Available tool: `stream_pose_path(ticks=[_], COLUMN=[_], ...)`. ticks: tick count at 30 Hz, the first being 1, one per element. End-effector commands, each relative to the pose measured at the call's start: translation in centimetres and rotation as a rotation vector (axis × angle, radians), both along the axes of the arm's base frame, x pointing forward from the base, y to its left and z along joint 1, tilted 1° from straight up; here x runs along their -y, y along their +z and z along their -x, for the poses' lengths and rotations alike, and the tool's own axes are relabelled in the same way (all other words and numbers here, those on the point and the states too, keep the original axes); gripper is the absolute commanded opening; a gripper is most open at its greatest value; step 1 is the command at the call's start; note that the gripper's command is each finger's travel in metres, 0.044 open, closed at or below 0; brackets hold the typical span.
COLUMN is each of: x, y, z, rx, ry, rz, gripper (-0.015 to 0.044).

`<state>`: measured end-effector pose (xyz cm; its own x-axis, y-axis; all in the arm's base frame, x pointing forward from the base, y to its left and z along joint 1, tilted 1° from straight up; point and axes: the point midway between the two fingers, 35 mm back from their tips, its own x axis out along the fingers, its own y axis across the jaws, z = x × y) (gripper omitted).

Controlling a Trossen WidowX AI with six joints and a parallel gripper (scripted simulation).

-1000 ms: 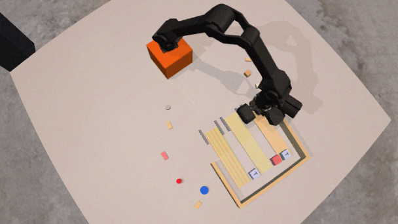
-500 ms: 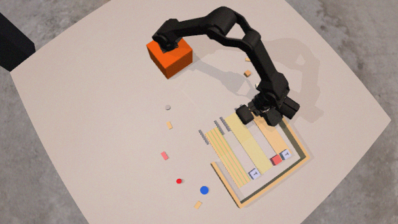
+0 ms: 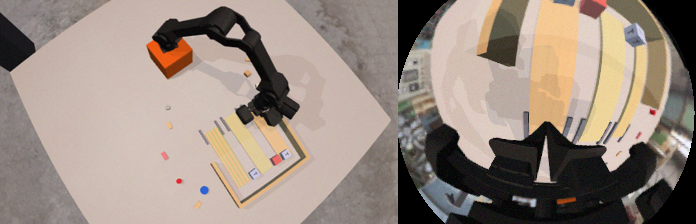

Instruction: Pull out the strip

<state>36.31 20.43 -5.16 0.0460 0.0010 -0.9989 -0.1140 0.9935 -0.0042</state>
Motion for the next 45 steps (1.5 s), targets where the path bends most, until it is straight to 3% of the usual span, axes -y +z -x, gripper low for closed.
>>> stream_pose_path(ticks=[1, 45], x=[0.0, 0.1], y=[-0.1, -0.5], z=[0.0, 1.3], rx=[-0.001, -0.002], ry=[0.002, 0.002], rz=[-0.003, -0.002], gripper=[0.0000, 0.0000])
